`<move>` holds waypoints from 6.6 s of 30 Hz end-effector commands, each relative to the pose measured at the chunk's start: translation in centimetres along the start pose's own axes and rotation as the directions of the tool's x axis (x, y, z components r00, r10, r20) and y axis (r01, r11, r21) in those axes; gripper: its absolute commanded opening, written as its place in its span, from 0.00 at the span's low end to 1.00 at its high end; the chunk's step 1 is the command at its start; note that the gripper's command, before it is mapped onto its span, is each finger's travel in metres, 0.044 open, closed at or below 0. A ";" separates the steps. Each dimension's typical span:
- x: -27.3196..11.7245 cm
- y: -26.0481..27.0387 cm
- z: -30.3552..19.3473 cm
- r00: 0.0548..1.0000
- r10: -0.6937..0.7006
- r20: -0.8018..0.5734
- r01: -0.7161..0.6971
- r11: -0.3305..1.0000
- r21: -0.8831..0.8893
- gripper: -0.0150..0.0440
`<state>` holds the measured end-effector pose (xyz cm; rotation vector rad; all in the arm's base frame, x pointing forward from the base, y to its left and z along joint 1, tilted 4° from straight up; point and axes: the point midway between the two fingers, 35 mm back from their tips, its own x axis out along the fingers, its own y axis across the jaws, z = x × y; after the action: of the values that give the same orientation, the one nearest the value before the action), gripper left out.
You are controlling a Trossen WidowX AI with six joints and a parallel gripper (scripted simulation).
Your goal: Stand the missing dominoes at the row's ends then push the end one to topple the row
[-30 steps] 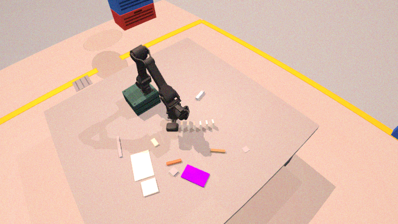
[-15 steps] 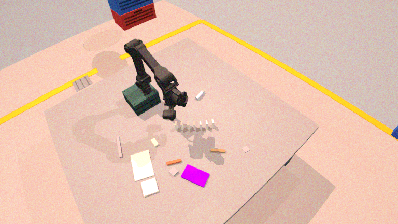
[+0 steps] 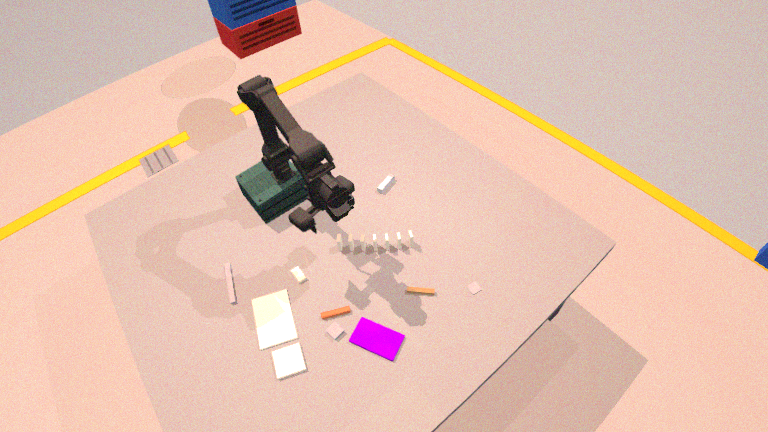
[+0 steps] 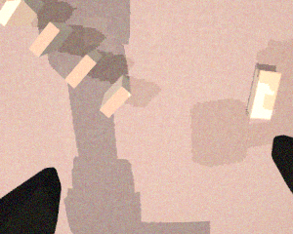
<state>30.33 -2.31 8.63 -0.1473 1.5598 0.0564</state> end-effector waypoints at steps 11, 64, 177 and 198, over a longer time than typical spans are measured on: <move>3.8 -6.5 -1.5 1.000 -0.002 -0.014 0.014 -0.068 0.998 1.00; 13.4 -12.2 -4.9 1.000 -0.007 -0.019 -0.011 -0.980 -0.201 1.00; -1.1 -14.1 -5.5 1.000 -0.009 -0.018 0.006 0.986 -0.165 0.44; 0.6 -14.8 -4.3 0.996 0.020 0.088 -0.010 0.994 -0.107 0.44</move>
<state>27.62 -17.21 9.97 -0.2568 1.5119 0.1616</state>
